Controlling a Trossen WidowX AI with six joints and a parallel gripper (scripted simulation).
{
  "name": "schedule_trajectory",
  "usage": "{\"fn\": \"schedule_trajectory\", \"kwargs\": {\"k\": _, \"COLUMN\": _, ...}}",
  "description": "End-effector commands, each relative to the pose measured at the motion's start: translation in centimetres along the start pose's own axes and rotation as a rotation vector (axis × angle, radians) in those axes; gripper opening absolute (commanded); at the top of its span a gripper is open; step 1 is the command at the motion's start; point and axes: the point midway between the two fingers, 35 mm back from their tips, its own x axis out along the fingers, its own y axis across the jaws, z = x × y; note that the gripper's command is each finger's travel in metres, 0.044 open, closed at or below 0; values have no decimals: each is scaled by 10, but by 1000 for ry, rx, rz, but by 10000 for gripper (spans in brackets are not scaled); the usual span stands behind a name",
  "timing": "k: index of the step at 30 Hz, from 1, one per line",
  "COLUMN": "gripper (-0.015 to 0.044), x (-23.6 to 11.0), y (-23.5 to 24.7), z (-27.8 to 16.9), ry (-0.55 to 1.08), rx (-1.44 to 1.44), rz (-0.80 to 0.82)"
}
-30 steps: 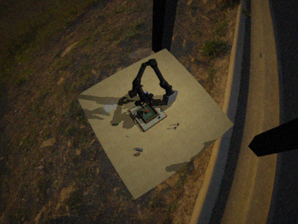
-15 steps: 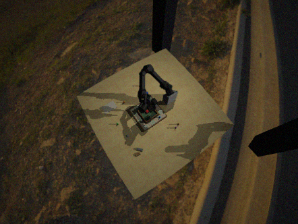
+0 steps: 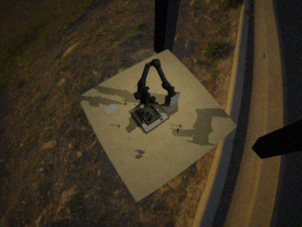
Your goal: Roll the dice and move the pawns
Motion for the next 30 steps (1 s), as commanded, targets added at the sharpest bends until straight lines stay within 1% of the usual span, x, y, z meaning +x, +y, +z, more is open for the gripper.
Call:
{"fn": "schedule_trajectory", "kwargs": {"k": 1, "gripper": 275, "x": 3, "y": -15, "z": -45, "ry": -1, "rx": 428, "rz": -29}}
{"fn": "schedule_trajectory", "kwargs": {"k": 7, "gripper": 275, "x": 8, "y": -23, "z": -122, "ry": 14, "rx": 1078, "rz": -97}}
{"fn": "schedule_trajectory", "kwargs": {"k": 9, "gripper": 275, "x": 9, "y": -19, "z": -134, "ry": 18, "rx": 1220, "rz": -121}}
{"fn": "schedule_trajectory", "kwargs": {"k": 20, "gripper": 275, "x": 10, "y": -19, "z": -135, "ry": 18, "rx": 1239, "rz": -123}}
{"fn": "schedule_trajectory", "kwargs": {"k": 23, "gripper": 275, "x": 24, "y": -20, "z": -136, "ry": 18, "rx": 1239, "rz": -124}}
{"fn": "schedule_trajectory", "kwargs": {"k": 26, "gripper": 275, "x": 26, "y": -20, "z": -136, "ry": 18, "rx": 1239, "rz": -125}}
{"fn": "schedule_trajectory", "kwargs": {"k": 30, "gripper": 275, "x": 39, "y": -21, "z": -137, "ry": 18, "rx": 1238, "rz": -126}}
